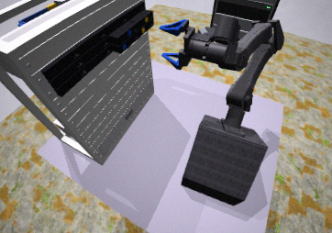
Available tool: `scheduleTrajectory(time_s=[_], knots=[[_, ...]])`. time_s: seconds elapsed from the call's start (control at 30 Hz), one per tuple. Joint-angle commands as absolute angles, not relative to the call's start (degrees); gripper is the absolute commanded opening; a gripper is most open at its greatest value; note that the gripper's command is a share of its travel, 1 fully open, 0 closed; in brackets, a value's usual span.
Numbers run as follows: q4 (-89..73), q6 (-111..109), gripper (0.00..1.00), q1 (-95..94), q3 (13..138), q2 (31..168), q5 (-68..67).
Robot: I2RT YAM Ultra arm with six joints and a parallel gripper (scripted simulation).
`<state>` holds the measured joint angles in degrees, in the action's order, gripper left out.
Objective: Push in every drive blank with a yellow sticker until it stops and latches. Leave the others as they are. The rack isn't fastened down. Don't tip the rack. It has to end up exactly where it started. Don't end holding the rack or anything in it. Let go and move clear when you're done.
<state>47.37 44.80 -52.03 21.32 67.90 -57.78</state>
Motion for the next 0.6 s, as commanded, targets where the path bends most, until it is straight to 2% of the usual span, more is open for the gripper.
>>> scheduleTrajectory(time_s=[0.0,0.27,0.57], knots=[[52.7,44.8,1.0,-53.1,23.8,73.1,-57.0],[60.4,44.6,1.0,-52.7,26.4,83.2,-56.9],[62.9,43.9,1.0,-52.5,26.7,85.0,-56.9]])
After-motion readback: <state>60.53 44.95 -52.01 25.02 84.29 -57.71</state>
